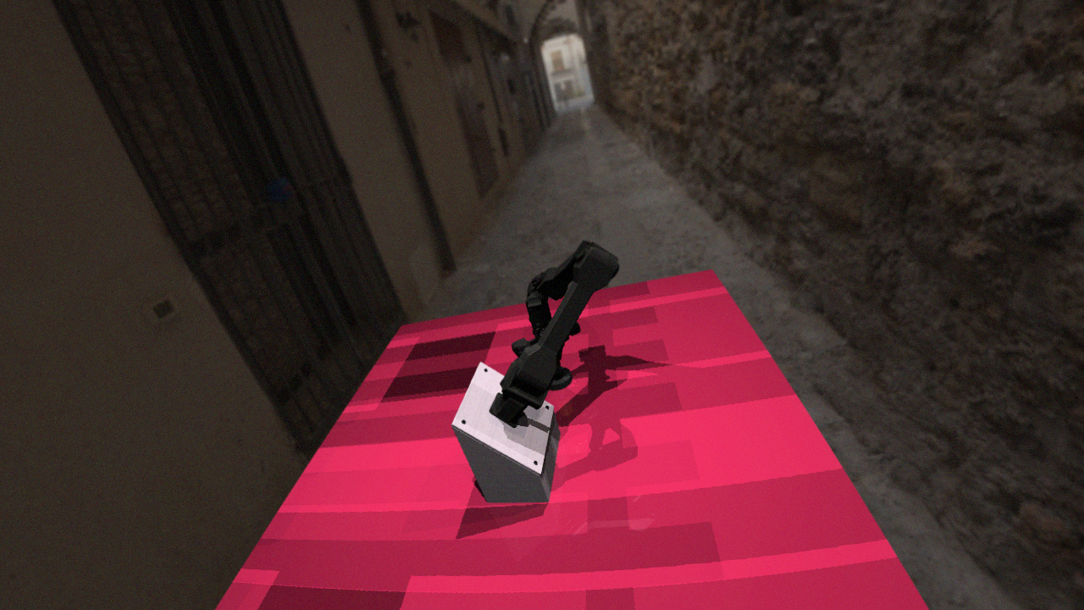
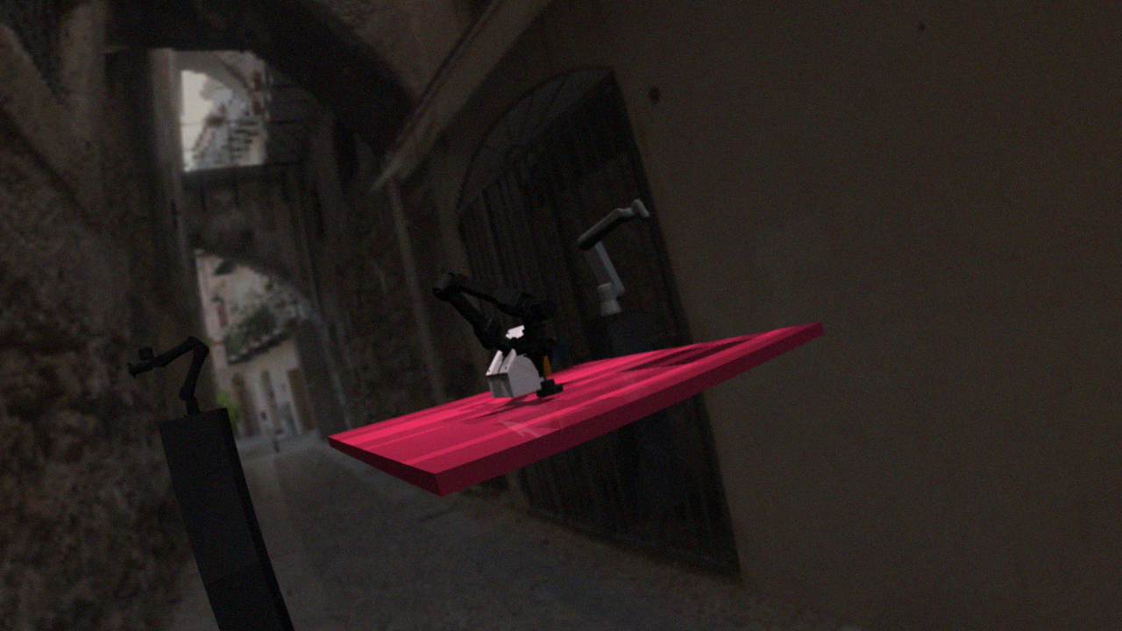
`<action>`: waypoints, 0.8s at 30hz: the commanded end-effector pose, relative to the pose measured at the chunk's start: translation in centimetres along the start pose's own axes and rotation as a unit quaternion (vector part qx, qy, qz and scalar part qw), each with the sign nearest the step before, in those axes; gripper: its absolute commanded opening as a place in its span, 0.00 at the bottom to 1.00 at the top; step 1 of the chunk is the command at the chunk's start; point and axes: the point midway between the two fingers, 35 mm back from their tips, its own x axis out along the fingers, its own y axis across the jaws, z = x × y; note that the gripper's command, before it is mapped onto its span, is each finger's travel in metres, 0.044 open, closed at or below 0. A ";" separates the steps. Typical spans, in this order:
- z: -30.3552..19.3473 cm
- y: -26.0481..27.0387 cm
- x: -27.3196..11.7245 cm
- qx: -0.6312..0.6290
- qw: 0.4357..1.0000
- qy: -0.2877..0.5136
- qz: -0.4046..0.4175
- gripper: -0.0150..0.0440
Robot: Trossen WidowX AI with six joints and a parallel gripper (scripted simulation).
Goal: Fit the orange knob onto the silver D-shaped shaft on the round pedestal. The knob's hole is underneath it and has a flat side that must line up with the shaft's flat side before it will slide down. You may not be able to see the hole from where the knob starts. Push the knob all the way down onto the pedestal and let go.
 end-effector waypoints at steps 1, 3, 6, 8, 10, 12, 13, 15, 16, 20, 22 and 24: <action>0.0 0.1 0.0 -0.003 1.000 -0.001 0.001 0.25; 0.0 0.1 0.0 0.004 1.000 -0.001 0.001 0.25; 0.0 0.2 0.4 0.018 1.000 -0.001 0.001 0.25; 0.0 0.1 0.6 0.026 1.000 -0.001 0.001 0.25; 0.1 0.1 0.7 0.033 0.999 -0.001 0.001 0.25; 0.1 0.1 0.9 0.040 0.999 -0.001 0.001 0.25; 0.1 0.1 1.0 0.043 0.999 -0.001 0.001 0.25; 0.1 0.0 1.2 0.050 0.999 -0.001 0.001 0.25; 0.1 0.0 1.2 0.049 0.999 -0.001 0.001 0.25; 0.1 0.0 1.5 0.036 0.999 -0.001 0.001 0.25; 0.0 0.0 1.3 0.044 0.999 0.001 -0.001 0.25; 0.0 0.0 1.3 0.044 0.999 0.001 -0.001 0.25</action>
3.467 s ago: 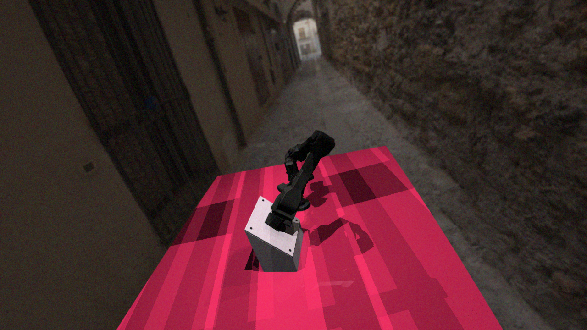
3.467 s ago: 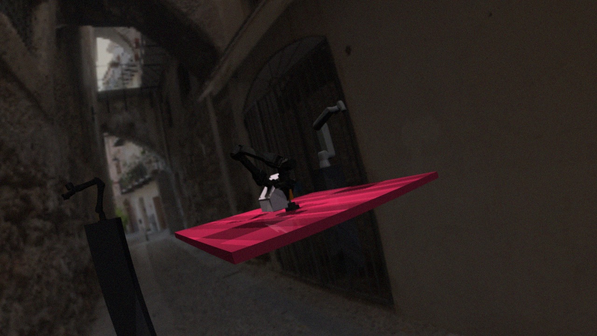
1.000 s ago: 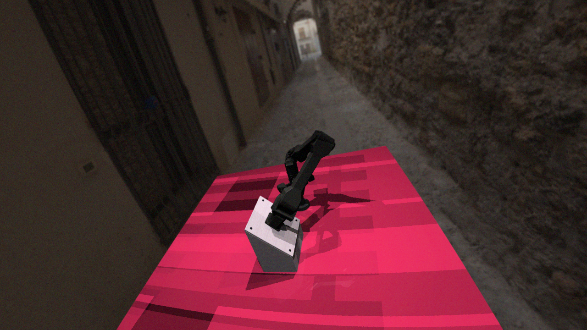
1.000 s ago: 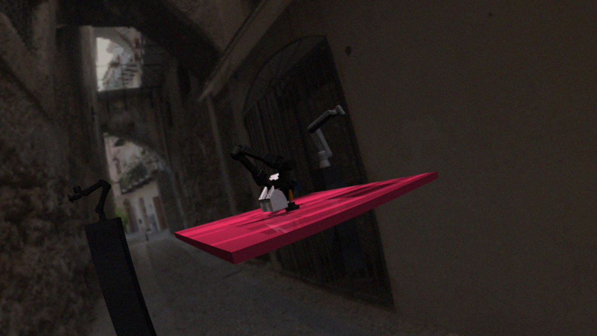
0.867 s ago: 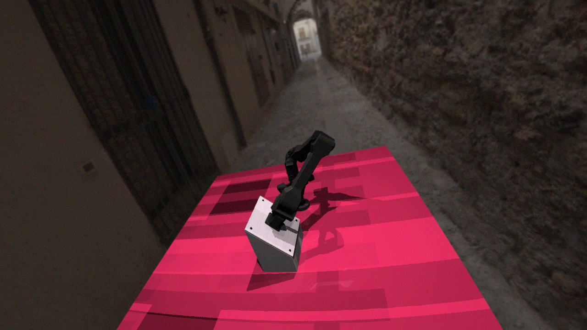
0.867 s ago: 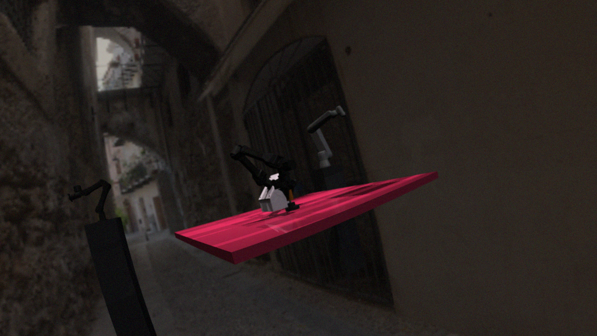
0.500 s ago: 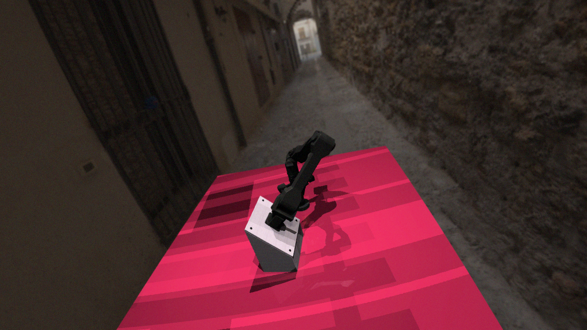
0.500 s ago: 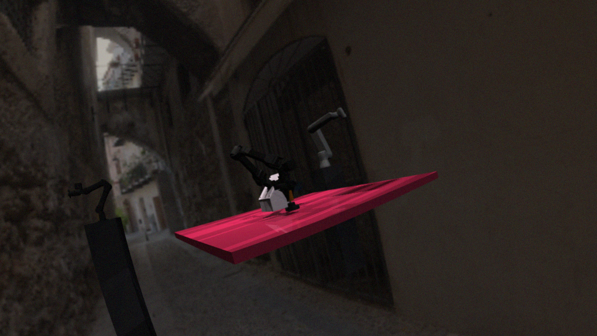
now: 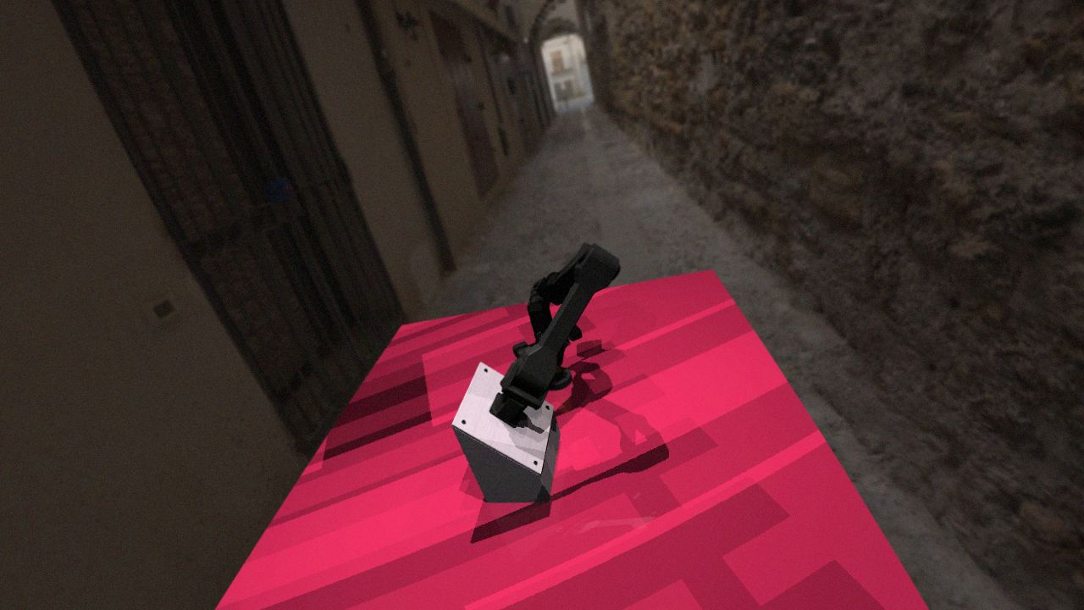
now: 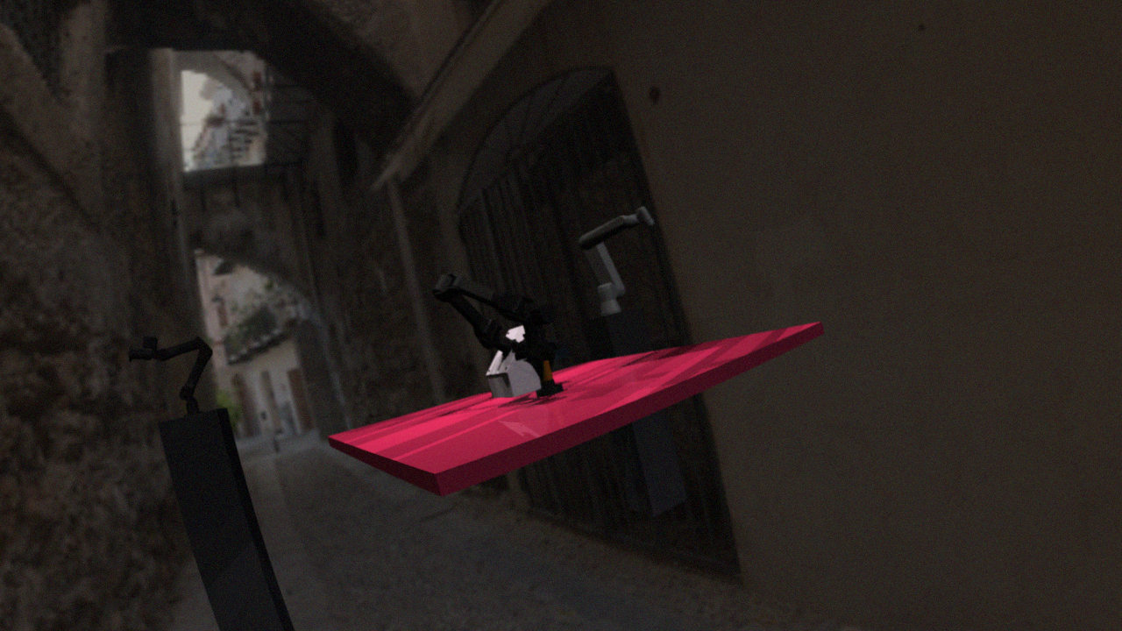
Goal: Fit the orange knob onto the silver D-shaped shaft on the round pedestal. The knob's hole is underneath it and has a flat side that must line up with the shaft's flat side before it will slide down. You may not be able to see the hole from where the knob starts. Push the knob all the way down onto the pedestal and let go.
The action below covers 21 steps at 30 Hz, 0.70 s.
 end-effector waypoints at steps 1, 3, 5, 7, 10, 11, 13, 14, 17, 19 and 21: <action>0.0 0.0 0.0 0.002 1.000 0.000 0.000 0.25; 0.0 0.0 0.0 0.002 1.000 0.000 0.000 0.25; 0.0 0.0 0.0 0.002 1.000 0.000 0.000 0.34; 0.0 0.0 0.0 0.002 1.000 0.000 0.000 0.43; 0.0 0.0 0.0 0.002 1.000 0.000 0.000 0.57; 0.0 0.0 0.0 0.002 1.000 0.000 0.000 0.61; 0.0 0.0 0.0 0.002 1.000 0.000 0.000 0.70; 0.0 0.0 0.0 0.002 1.000 0.000 0.000 0.74; 0.0 0.0 0.0 0.002 1.000 0.000 0.000 0.88; 0.0 0.0 0.0 0.002 1.000 0.000 0.000 0.97; 0.0 0.0 0.0 0.002 1.000 0.000 0.000 1.00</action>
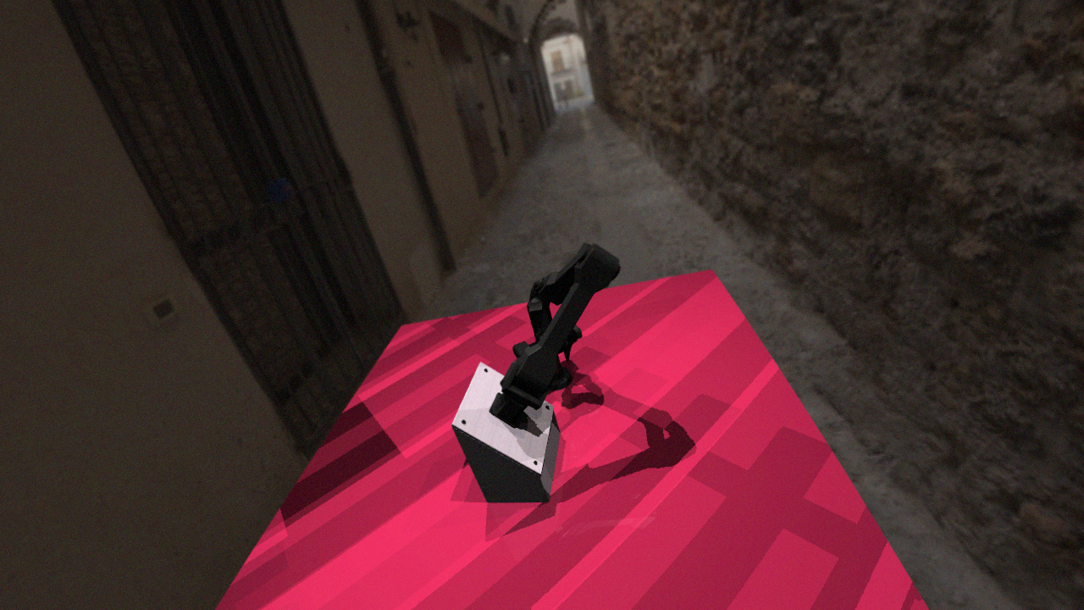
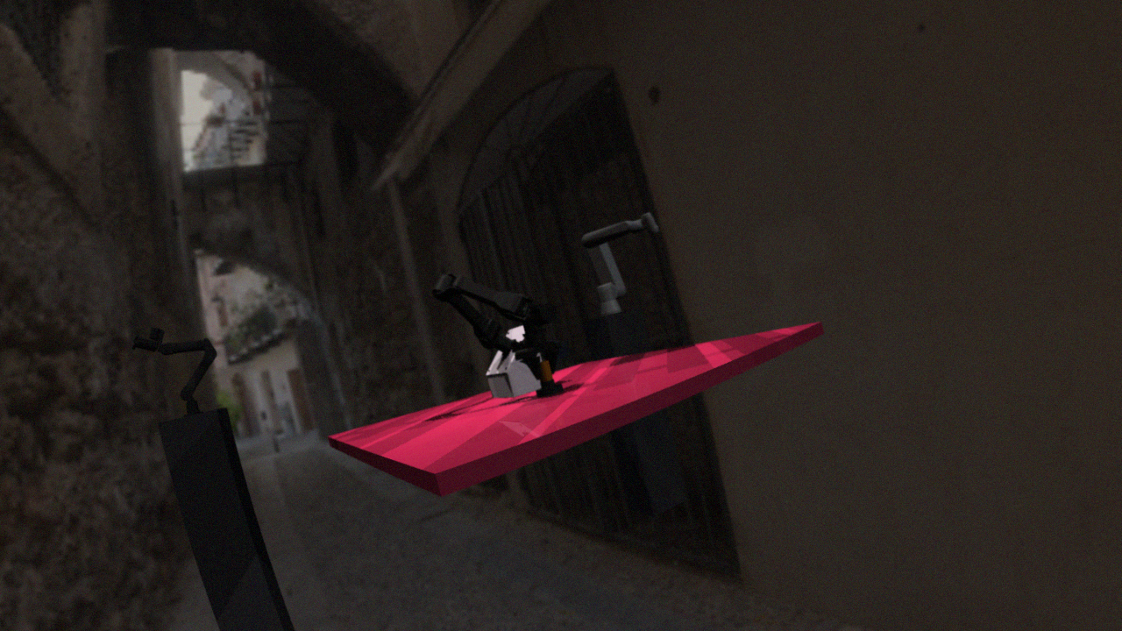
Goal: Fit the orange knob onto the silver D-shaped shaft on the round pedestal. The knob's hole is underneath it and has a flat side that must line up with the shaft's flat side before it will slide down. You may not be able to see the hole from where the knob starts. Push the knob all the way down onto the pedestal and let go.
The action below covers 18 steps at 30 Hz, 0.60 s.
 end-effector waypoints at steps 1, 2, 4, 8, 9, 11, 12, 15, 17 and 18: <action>0.0 0.0 0.0 0.001 1.000 0.000 -0.001 1.00; 0.0 0.0 0.0 0.001 1.000 0.000 -0.001 1.00; 0.0 0.0 0.0 0.001 1.000 0.000 -0.001 1.00; -0.5 0.0 -4.6 0.000 1.000 0.002 -0.004 1.00; -0.4 0.0 -6.6 0.000 1.000 0.002 -0.004 1.00; -0.1 -0.1 -9.2 0.000 1.000 0.001 -0.002 1.00; -0.1 -0.1 -9.5 0.000 1.000 0.001 -0.002 1.00; -0.2 0.0 -9.5 0.000 1.000 0.001 -0.002 1.00; -0.6 0.0 -9.5 0.000 1.000 0.001 -0.002 1.00; -0.6 0.0 -9.5 0.000 1.000 0.001 -0.002 1.00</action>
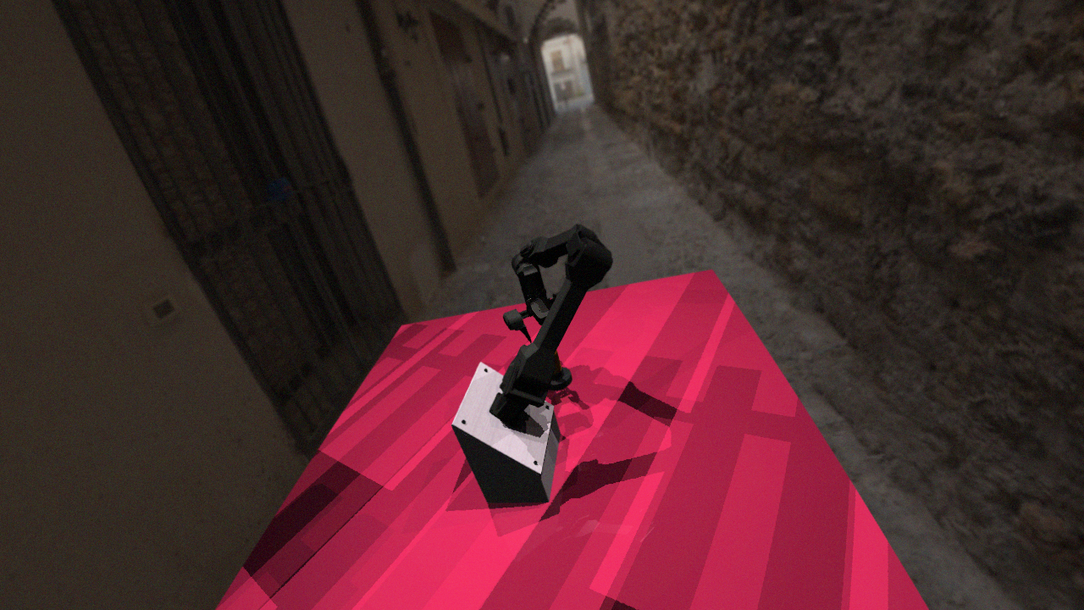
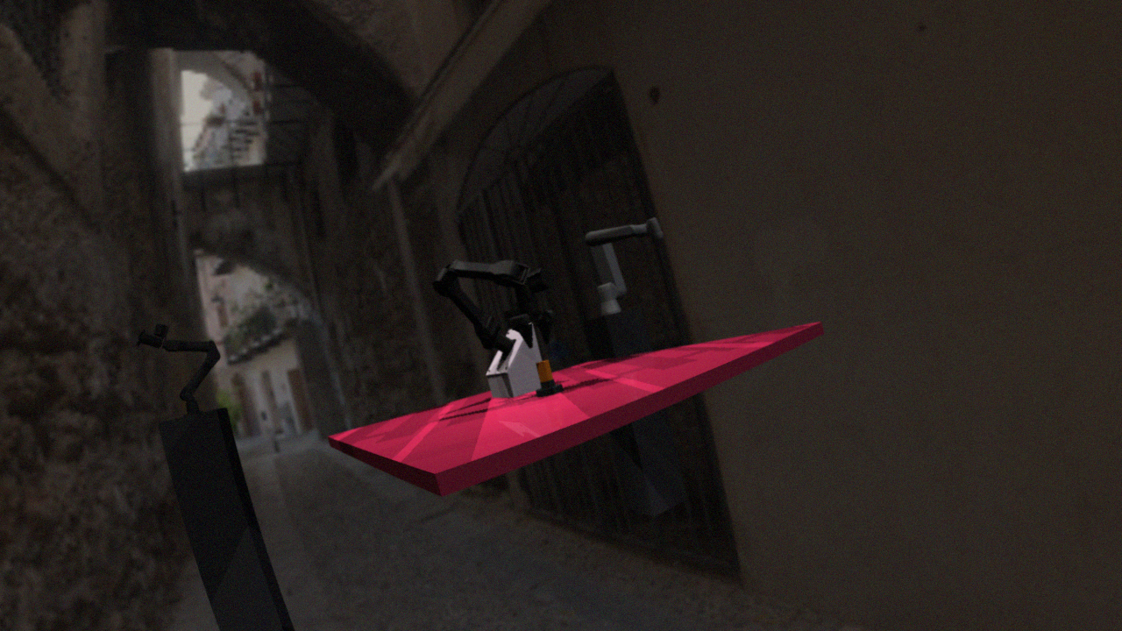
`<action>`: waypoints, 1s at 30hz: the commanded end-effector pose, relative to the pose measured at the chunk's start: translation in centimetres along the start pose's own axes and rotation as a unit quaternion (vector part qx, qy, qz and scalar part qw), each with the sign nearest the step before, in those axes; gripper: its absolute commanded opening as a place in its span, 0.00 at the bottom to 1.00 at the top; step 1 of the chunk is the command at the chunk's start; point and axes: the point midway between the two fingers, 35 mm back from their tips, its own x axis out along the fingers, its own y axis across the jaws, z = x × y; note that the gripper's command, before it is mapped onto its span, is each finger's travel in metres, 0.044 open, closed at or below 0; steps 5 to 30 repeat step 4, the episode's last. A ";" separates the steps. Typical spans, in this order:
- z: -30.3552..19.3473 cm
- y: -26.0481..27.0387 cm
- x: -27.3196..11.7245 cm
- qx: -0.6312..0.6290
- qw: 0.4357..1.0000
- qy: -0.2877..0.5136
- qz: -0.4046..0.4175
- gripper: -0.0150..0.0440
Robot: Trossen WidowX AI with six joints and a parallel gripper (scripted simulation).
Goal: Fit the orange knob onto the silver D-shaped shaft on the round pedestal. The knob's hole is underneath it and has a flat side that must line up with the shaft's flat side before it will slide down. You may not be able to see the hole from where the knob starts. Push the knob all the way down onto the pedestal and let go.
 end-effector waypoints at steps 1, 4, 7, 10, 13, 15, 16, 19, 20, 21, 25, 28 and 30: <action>0.1 -0.1 0.2 0.000 1.000 -0.009 -0.005 1.00; 0.1 -0.1 0.2 0.000 1.000 -0.009 -0.005 1.00; 0.1 -0.1 0.2 0.000 1.000 -0.009 -0.005 1.00; 0.1 -0.1 0.2 0.000 1.000 -0.009 -0.005 1.00; 0.1 -0.1 0.2 0.000 1.000 -0.009 -0.005 1.00; 0.1 -0.1 0.2 0.000 1.000 -0.009 -0.005 1.00; 0.1 -0.1 0.2 0.000 1.000 -0.009 -0.005 1.00; 0.1 -0.1 0.2 0.000 1.000 -0.009 -0.005 1.00; 0.1 -0.1 0.2 0.000 1.000 -0.009 -0.005 1.00; 0.1 -0.1 0.2 0.000 1.000 -0.009 -0.005 1.00; 0.1 -0.1 0.2 0.000 1.000 -0.009 -0.005 1.00; 0.1 -0.1 0.2 0.000 1.000 -0.009 -0.005 1.00; 0.1 -0.1 0.2 0.000 1.000 -0.009 -0.005 1.00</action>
